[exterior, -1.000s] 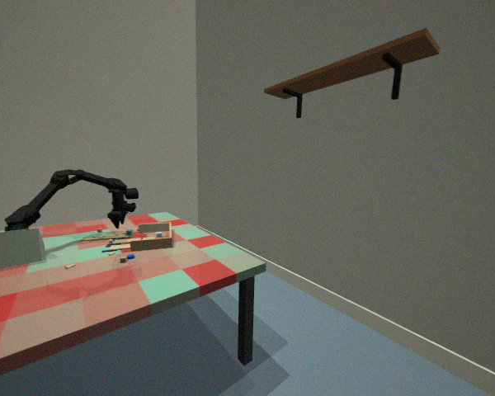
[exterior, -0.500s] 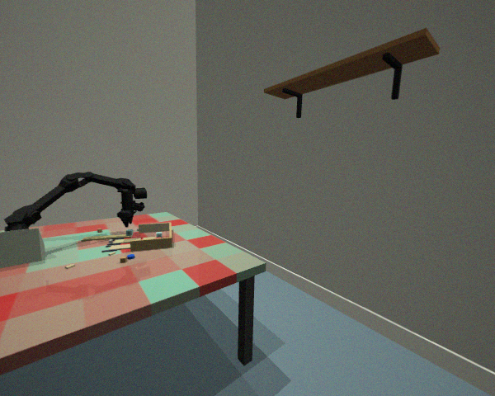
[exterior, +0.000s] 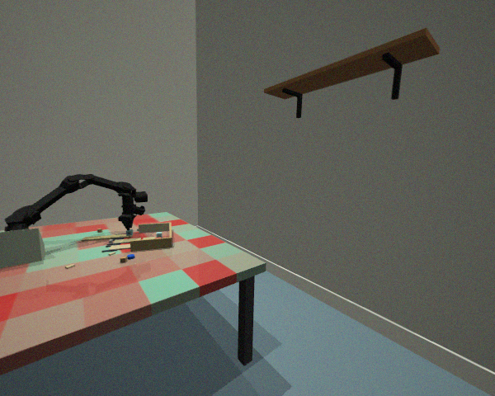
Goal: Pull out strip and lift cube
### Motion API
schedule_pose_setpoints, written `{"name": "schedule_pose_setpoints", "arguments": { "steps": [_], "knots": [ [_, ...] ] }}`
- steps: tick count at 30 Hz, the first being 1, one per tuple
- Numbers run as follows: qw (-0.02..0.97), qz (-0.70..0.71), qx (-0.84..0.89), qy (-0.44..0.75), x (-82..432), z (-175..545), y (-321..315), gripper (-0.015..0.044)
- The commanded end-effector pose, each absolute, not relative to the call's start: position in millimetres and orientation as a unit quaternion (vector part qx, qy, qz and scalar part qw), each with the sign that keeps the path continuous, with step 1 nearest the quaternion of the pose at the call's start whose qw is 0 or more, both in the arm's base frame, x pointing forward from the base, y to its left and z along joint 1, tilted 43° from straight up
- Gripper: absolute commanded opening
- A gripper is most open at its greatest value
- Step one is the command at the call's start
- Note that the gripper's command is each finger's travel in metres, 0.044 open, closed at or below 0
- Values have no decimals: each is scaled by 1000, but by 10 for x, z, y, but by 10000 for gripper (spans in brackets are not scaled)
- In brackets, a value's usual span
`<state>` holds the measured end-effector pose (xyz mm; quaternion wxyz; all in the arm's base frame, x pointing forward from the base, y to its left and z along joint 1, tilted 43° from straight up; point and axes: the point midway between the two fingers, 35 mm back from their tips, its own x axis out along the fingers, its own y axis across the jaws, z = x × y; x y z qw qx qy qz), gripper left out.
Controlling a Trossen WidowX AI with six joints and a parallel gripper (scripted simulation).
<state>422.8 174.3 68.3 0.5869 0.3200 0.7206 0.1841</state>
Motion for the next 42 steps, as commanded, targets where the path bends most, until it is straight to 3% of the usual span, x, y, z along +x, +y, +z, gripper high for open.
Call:
{"name": "schedule_pose_setpoints", "arguments": {
  "steps": [1,18,22,28,32,42],
  "knots": [
    [585,183,322,722,4218,631,1787,250],
    [585,183,322,721,4186,463,1948,250],
    [586,185,320,721,4190,482,1937,145],
    [586,185,320,721,4190,482,1937,105],
    [586,184,320,721,4173,491,1916,0],
    [585,182,321,722,3895,605,1613,0]
  ]
}}
